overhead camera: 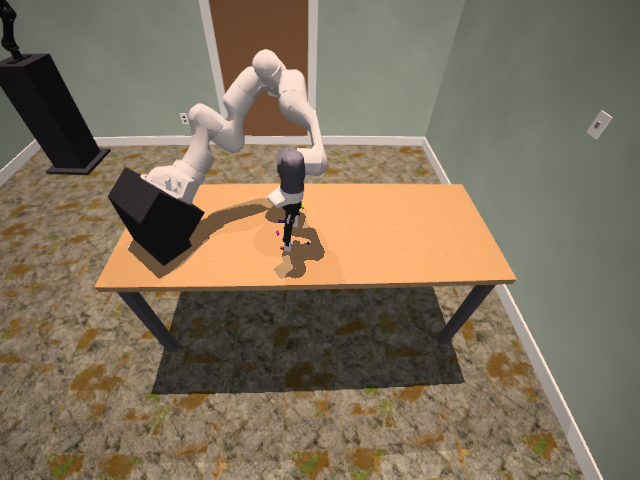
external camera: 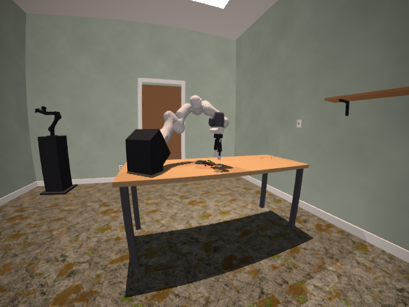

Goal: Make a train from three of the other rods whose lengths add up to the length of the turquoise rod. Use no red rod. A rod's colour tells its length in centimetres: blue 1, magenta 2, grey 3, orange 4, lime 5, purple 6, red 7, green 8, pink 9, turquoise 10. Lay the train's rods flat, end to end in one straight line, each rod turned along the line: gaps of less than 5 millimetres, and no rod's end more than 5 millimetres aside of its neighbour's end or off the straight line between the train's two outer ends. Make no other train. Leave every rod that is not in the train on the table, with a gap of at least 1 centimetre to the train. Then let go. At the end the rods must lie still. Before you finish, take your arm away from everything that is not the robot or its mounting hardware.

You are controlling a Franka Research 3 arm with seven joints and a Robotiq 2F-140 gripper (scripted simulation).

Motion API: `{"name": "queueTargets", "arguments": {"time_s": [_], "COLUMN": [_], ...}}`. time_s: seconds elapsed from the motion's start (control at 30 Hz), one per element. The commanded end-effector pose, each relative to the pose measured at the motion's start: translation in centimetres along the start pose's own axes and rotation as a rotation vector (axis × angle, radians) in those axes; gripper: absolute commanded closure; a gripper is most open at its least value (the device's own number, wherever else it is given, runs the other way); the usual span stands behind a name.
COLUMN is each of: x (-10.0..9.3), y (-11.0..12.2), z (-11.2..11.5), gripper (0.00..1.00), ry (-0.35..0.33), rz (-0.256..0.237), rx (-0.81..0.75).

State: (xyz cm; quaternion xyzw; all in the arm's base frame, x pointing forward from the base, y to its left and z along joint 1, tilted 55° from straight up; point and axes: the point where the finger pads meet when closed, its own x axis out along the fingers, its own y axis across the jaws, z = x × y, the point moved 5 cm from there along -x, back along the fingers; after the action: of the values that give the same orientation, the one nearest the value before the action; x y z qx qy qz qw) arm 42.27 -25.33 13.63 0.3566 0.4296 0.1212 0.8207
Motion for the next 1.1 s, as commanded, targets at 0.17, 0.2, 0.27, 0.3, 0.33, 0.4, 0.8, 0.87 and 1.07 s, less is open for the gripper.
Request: {"name": "queueTargets", "arguments": {"time_s": [0.17,0.2,0.27,0.3,0.33,0.4,0.8,0.87,1.07], "x": [1.0,1.0,1.0,1.0,1.0,1.0,1.0,1.0,1.0], "y": [1.6,1.6,1.6,1.6,1.6,1.6,1.6,1.6,1.6], "z": [2.0,2.0,2.0,2.0,2.0,2.0,2.0,2.0,2.0], "gripper": [0.00,0.00,0.00,0.00,0.00,0.00,0.00,0.00,0.00], "ry": [-0.041,-0.041,-0.041,-0.041,-0.041,-0.041,-0.041,-0.041,-0.041], "rz": [0.032,0.032,0.032,0.032,0.032,0.032,0.032,0.032,0.032], "rx": [-0.192,-0.192,-0.192,-0.192,-0.192,-0.192,-0.192,-0.192,-0.192]}}
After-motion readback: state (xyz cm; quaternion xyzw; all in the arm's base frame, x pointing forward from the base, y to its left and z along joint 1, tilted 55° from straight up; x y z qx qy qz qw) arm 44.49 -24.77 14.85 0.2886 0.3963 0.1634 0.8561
